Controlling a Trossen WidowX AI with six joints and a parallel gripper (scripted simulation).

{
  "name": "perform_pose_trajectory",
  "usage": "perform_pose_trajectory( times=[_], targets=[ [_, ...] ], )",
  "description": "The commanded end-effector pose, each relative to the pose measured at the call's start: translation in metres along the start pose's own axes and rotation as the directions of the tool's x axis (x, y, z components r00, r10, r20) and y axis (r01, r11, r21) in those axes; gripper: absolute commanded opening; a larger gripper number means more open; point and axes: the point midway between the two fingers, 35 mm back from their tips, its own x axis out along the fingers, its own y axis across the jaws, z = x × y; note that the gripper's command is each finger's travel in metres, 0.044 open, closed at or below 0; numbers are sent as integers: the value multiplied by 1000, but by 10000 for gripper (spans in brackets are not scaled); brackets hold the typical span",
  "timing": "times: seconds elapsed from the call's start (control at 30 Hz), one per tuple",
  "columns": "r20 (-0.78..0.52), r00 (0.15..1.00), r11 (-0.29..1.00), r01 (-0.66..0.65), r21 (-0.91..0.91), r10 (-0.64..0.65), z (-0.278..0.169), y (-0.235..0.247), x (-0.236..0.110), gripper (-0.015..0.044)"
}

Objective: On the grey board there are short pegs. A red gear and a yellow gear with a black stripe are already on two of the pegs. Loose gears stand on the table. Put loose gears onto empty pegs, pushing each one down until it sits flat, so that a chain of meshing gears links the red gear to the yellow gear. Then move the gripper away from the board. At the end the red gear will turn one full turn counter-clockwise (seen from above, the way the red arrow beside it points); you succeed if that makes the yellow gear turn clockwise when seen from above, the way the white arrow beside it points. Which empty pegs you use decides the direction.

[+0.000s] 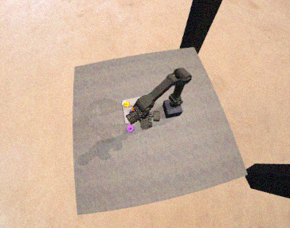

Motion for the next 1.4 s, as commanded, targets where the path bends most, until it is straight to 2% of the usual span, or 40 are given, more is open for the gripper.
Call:
perform_pose_trajectory(
  times=[0.0,1.37],
  targets=[
    [-1,1000,1000,-3,4,3,-4,-7,4,0],
    [0,1000,1000,-3,6,3,-70,-70,37,0]
  ],
)
